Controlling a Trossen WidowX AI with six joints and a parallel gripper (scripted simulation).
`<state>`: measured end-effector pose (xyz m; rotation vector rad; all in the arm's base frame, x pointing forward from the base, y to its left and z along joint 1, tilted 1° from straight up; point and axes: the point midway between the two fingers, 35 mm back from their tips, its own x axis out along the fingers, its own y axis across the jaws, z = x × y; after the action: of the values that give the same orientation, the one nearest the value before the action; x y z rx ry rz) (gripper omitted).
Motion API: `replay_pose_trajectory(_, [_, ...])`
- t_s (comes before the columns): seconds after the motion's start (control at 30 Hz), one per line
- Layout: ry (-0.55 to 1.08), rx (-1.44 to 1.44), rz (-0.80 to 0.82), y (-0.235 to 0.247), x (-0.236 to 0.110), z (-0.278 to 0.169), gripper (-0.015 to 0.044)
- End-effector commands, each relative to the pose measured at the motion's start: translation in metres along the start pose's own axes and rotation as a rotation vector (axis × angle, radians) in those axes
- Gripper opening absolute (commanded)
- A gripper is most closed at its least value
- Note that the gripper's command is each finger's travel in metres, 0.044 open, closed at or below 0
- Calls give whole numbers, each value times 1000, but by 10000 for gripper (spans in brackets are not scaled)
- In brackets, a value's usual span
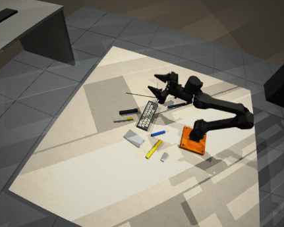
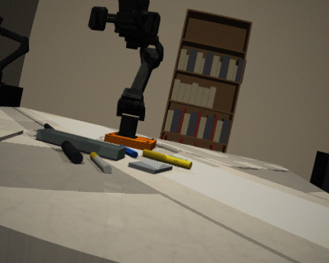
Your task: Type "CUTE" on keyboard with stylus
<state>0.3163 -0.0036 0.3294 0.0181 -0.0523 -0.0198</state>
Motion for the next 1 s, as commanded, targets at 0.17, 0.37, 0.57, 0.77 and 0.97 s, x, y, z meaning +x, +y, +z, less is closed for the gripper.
replay_pose_trajectory(0.17, [356, 16, 18, 10, 34, -67, 282])
replay_pose_trajectory(0.37, [832, 19, 24, 23, 45, -158, 125])
replay_pose_trajectory(0.57, [1309, -4, 6, 34, 23, -236, 0])
replay_pose_trajectory(0.77, [1584, -35, -17, 38, 1, -269, 0])
replay_pose_trajectory(0.97, [1584, -35, -17, 38, 1, -269, 0])
